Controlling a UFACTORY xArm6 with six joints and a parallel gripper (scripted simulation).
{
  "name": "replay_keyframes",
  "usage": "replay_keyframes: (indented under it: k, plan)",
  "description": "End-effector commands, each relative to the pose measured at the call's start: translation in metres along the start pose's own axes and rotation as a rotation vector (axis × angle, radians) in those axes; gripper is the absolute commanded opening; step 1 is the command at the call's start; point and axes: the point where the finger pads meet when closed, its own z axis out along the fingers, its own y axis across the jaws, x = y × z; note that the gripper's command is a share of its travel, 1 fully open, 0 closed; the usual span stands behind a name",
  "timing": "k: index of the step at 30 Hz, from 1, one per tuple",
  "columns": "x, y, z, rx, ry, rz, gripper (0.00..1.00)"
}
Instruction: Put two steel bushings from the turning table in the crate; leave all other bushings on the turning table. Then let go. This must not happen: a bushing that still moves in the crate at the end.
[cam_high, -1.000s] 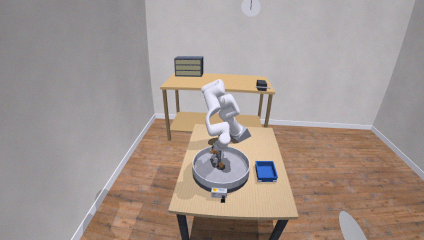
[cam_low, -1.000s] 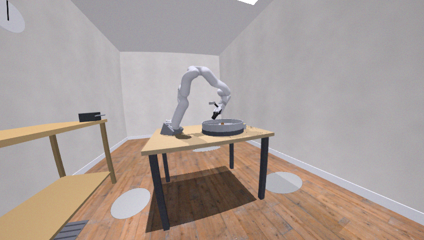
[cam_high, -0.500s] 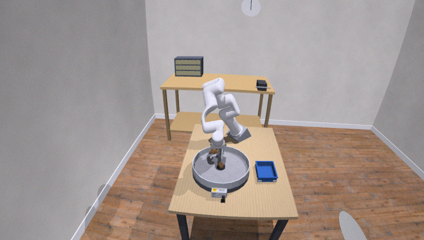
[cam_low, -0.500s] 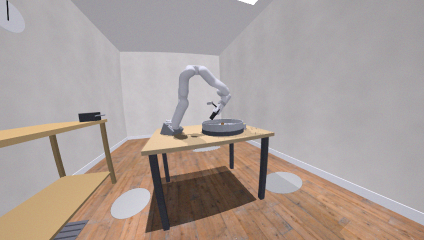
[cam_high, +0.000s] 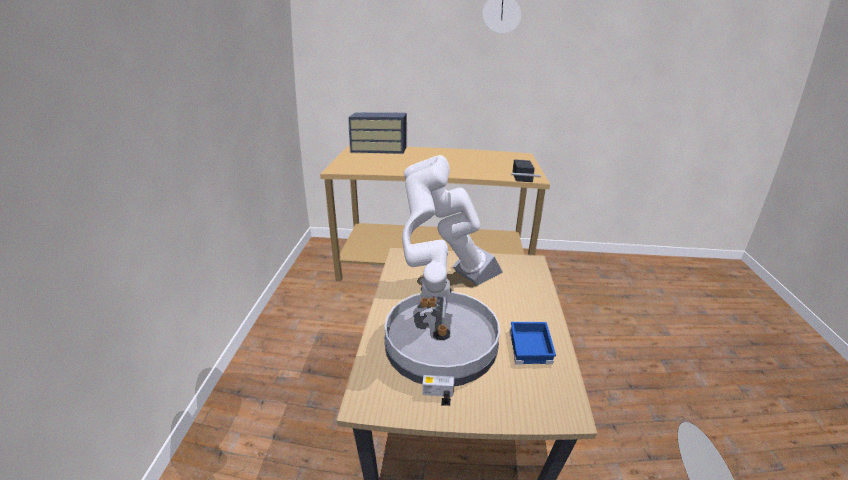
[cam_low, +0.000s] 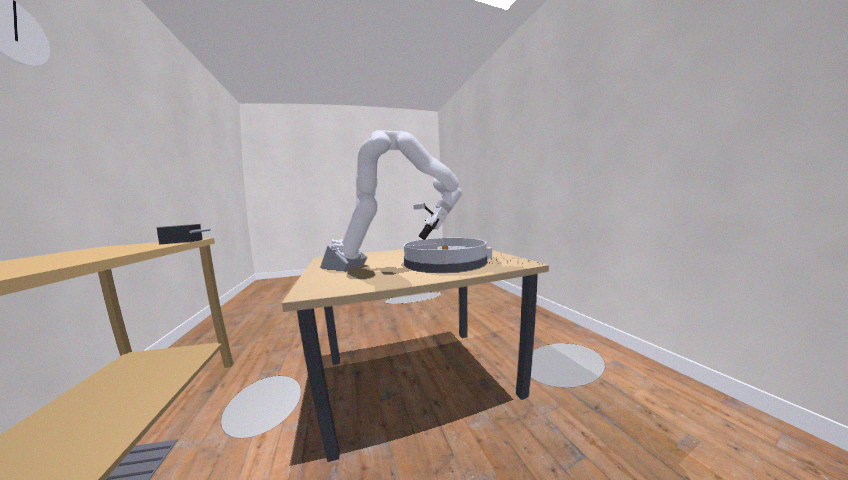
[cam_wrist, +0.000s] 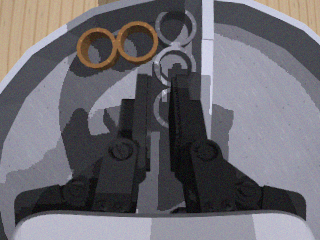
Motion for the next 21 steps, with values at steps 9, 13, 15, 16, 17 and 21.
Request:
replay_keyframes:
  k: [9, 13, 15, 16, 17, 21]
  plan:
    - [0.0, 0.0, -0.001, -0.001, -0.003, 0.0, 0.1]
    - [-0.003, 0.0, 0.003, -0.001, -0.003, 0.0, 0.1]
    - [-0.009, 0.0, 0.01, -0.001, -0.003, 0.0, 0.1]
    - [-0.012, 0.0, 0.013, -0.001, -0.003, 0.0, 0.1]
    - [-0.014, 0.0, 0.016, -0.001, -0.003, 0.0, 0.1]
    - [-0.016, 0.0, 0.017, -0.001, -0.003, 0.0, 0.1]
